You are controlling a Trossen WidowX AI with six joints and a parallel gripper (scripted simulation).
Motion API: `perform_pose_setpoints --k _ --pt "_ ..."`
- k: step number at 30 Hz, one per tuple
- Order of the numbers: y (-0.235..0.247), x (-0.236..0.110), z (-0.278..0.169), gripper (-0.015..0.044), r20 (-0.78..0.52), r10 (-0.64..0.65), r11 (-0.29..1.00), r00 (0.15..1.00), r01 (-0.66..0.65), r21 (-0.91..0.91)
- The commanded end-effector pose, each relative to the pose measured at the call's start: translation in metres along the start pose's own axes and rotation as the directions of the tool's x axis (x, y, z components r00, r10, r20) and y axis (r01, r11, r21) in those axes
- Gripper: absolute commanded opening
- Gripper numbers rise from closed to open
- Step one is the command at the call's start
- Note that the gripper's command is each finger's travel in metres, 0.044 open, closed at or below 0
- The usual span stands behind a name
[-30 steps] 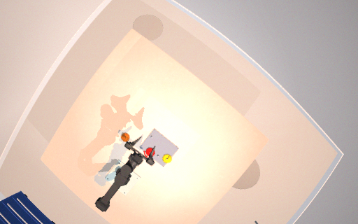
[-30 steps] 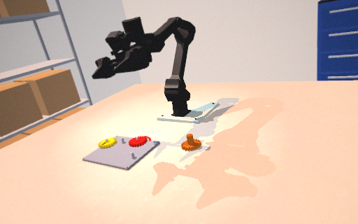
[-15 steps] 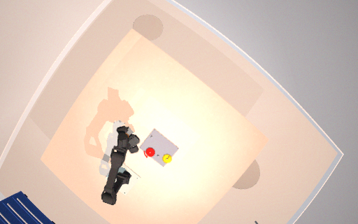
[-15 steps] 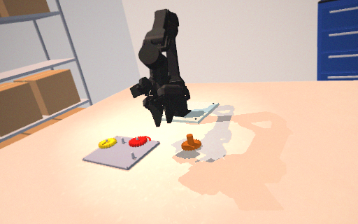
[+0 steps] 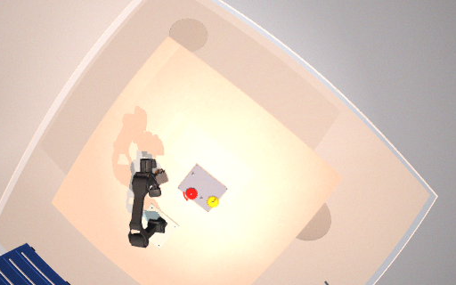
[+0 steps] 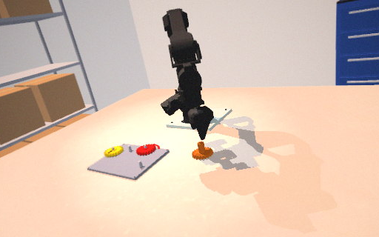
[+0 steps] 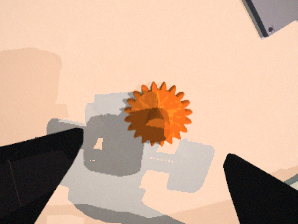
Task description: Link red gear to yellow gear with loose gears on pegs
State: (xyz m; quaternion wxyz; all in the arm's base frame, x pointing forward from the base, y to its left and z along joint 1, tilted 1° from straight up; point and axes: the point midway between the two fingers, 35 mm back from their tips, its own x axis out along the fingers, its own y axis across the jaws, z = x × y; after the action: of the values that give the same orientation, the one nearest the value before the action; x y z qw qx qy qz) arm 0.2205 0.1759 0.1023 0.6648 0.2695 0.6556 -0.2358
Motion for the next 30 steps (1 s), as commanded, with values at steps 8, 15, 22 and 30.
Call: perform_pose_setpoints --k 8,15,22,30 --pt "-0.001 0.018 -0.002 0.044 -0.007 -0.01 1.0 1.0 0.01 0.007" --pt "-0.001 0.029 -0.002 0.044 -0.007 -0.01 1.0 1.0 0.01 0.007" --pt "-0.002 0.041 -0.002 0.044 -0.007 -0.01 1.0 1.0 0.01 0.007" --pt "-0.002 0.043 -0.002 0.0414 -0.007 -0.01 1.0 1.0 0.01 0.007"
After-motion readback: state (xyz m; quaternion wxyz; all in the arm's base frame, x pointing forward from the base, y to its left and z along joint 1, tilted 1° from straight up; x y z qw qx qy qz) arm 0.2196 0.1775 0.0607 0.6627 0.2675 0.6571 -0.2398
